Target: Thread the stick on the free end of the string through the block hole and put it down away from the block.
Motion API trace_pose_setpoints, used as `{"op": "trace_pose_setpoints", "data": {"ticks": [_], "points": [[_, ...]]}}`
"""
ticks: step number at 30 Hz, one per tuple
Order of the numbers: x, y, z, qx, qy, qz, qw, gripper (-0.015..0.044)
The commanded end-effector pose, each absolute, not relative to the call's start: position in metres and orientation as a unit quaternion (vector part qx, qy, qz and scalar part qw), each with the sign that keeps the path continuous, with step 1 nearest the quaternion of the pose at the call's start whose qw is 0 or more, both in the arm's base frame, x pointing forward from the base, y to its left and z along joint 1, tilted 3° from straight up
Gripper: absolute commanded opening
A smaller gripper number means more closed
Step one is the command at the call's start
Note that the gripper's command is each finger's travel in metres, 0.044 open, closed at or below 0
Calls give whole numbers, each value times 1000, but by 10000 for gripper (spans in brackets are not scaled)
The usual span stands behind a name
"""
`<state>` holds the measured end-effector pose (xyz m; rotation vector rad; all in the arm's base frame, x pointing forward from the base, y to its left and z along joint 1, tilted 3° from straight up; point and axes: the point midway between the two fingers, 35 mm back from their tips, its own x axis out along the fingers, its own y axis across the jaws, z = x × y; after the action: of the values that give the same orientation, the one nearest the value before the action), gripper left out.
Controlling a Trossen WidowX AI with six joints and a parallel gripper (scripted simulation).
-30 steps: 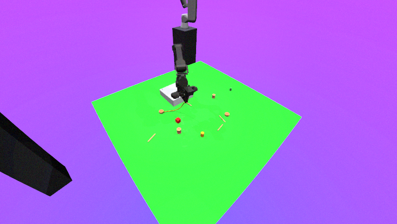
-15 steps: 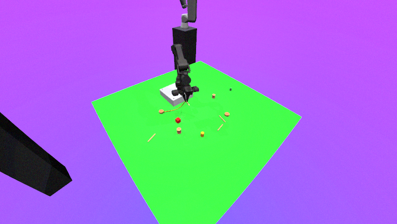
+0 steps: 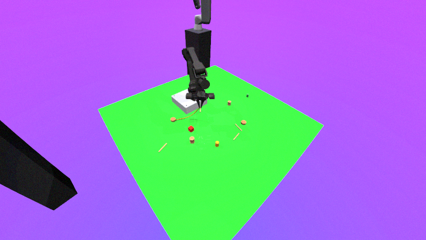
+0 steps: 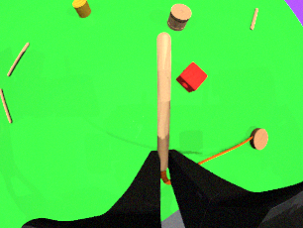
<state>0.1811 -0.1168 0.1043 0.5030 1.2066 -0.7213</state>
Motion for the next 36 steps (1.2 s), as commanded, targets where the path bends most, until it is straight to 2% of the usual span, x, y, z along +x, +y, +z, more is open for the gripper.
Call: {"op": "trace_pose_setpoints", "data": {"ticks": [1, 18, 26, 36], "points": [[179, -115, 104, 238, 544, -343, 728, 0], [170, -102, 103, 328, 492, -468, 657, 0], [169, -101, 103, 336, 486, -479, 649, 0], [162, -92, 103, 395, 438, -560, 582, 0]]}}
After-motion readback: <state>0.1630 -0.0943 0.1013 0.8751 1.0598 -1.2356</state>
